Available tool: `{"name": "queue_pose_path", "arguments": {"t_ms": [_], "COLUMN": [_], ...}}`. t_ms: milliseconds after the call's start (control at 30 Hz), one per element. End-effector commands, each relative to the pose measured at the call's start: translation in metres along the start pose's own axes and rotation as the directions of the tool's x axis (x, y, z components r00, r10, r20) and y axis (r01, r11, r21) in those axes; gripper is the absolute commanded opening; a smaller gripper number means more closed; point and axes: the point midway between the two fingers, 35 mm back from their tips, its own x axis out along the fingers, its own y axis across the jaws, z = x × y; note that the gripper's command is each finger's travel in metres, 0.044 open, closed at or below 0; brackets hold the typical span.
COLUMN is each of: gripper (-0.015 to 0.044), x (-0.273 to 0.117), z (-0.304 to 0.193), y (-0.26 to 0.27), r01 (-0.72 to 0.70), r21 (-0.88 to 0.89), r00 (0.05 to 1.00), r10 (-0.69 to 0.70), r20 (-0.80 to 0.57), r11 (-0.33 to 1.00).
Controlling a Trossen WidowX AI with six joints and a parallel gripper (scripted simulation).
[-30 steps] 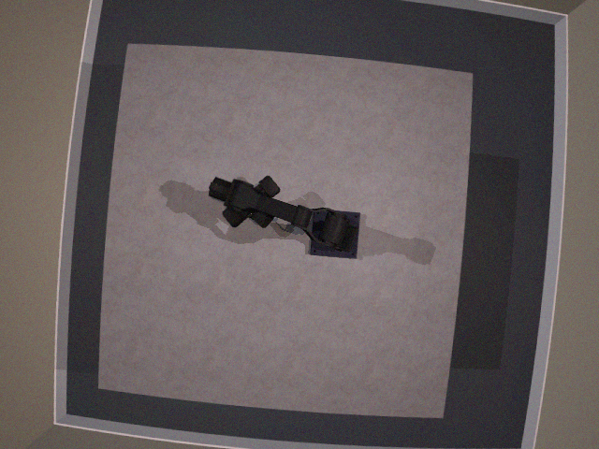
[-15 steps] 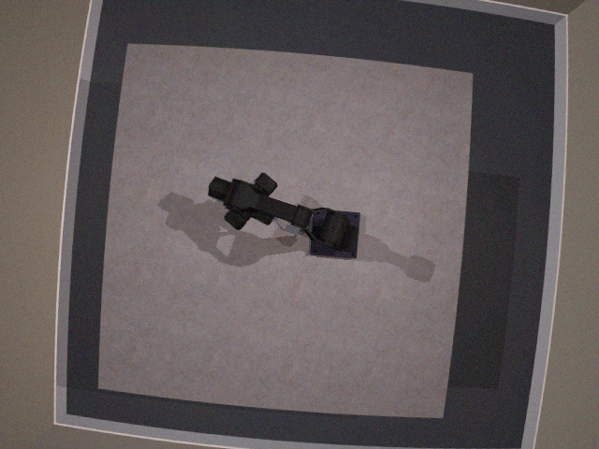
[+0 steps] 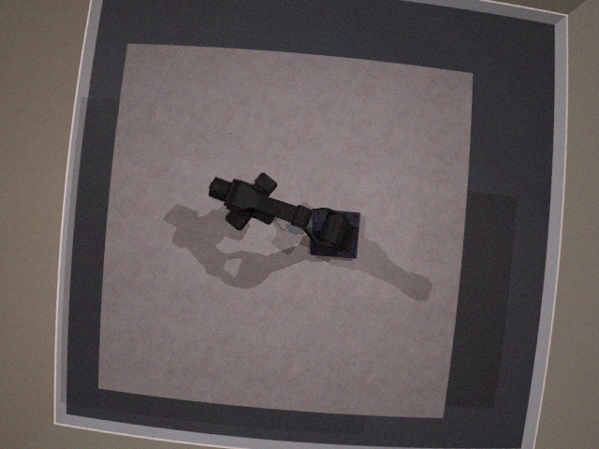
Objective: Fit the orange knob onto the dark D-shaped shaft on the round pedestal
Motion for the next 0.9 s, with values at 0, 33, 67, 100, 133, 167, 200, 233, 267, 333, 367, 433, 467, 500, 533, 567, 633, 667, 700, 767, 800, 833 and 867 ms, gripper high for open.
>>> {"name": "queue_pose_path", "arguments": {"t_ms": [0,33,67,100,133,167,200,233,267,333,367,433,467,500,533,567,633,667,700,767,800,833,867], "gripper": [0.0000,0.0000,0.0000,0.0000,0.0000,0.0000,0.0000,0.0000,0.0000,0.0000,0.0000,0.0000,0.0000,0.0000,0.0000,0.0000,0.0000,0.0000,0.0000,0.0000,0.0000,0.0000,0.0000], "x": [0.0006,0.0006,0.0006,0.0006,0.0006,0.0006,0.0011,0.0011,0.0011,0.0011,-0.0003,-0.0027,-0.0033,-0.0040,-0.0045,-0.0045,-0.0046,-0.0046,-0.0046,-0.0042,-0.0037,-0.0033,-0.0029], "z": [-0.0009,-0.0010,-0.0010,-0.0010,-0.0011,-0.0011,-0.0011,-0.0011,-0.0011,-0.0011,-0.0011,-0.0011,-0.0011,-0.0010,-0.0010,-0.0010,-0.0011,-0.0012,-0.0012,-0.0013,-0.0011,-0.0009,-0.0007], "y": [0.0000,0.0000,0.0000,0.0000,0.0001,0.0001,0.0001,0.0001,0.0001,0.0001,0.0000,-0.0001,-0.0001,-0.0001,-0.0001,-0.0001,-0.0002,-0.0002,-0.0003,-0.0005,-0.0006,-0.0006,-0.0005], "r01": [0.000,0.000,0.000,0.000,0.000,0.000,0.000,0.000,0.000,0.000,0.000,0.000,0.000,0.000,0.000,0.000,0.000,0.000,0.000,0.000,0.000,0.000,0.000], "r21": [-0.003,-0.003,-0.003,-0.003,-0.003,-0.003,-0.003,-0.003,-0.003,-0.003,-0.003,-0.003,-0.003,-0.003,-0.003,-0.012,-0.057,-0.089,-0.128,-0.201,-0.211,-0.211,-0.211], "r00": [1.000,1.000,1.000,1.000,1.000,1.000,1.000,1.000,1.000,1.000,1.000,1.000,1.000,1.000,1.000,1.000,1.000,1.000,1.000,1.000,1.000,1.000,1.000], "r10": [0.000,0.000,0.000,0.000,0.000,0.000,0.000,0.000,0.000,0.000,0.000,0.000,0.000,0.000,0.000,0.000,0.000,0.000,0.000,0.000,0.000,0.000,0.000], "r20": [-0.002,-0.002,-0.002,-0.002,-0.002,-0.002,-0.002,-0.002,-0.002,-0.002,-0.002,-0.002,-0.002,-0.002,-0.002,-0.002,-0.002,-0.002,-0.002,-0.002,-0.002,-0.002,-0.002], "r11": [1.000,1.000,1.000,1.000,1.000,1.000,1.000,1.000,1.000,1.000,1.000,1.000,1.000,1.000,1.000,1.000,0.998,0.996,0.992,0.980,0.977,0.977,0.977]}}
